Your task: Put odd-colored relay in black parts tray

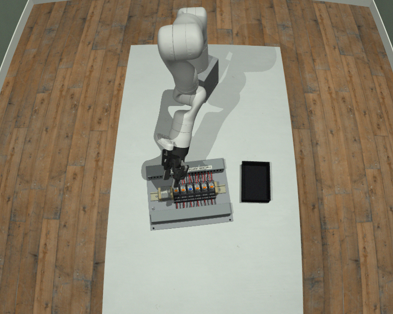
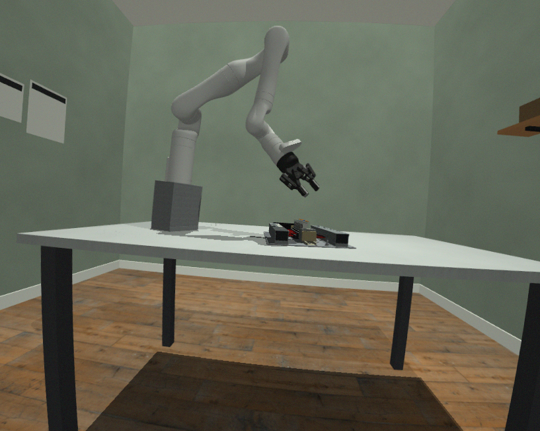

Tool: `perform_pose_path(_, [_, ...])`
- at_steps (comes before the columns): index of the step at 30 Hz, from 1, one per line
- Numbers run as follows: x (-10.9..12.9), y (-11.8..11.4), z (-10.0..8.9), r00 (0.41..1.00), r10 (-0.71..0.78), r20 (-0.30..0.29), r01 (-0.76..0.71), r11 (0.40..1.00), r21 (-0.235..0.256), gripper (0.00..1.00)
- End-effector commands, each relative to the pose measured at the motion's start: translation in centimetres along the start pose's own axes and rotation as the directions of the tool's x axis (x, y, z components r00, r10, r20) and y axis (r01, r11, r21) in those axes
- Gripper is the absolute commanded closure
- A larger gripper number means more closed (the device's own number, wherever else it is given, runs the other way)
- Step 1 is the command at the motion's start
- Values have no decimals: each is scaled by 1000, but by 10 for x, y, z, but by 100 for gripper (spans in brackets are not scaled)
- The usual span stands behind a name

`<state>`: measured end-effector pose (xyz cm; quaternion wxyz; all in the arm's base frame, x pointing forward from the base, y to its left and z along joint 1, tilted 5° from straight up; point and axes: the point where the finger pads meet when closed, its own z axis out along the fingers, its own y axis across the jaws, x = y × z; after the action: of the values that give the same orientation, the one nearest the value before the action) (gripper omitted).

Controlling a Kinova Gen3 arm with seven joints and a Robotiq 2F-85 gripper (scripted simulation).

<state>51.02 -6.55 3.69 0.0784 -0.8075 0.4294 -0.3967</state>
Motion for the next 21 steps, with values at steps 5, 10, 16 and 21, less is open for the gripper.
perform_pose_path(5, [0, 0, 0, 1000, 0, -1, 0, 1000, 0, 39])
perform_pose_path(10, [0, 0, 0, 1000, 1, 0, -1, 1000, -1, 39])
perform_pose_path(16, [0, 0, 1, 1000, 1, 1, -1, 1000, -4, 39])
perform_pose_path(21, [-1, 1, 1, 1000, 2, 2, -2, 1000, -9, 39])
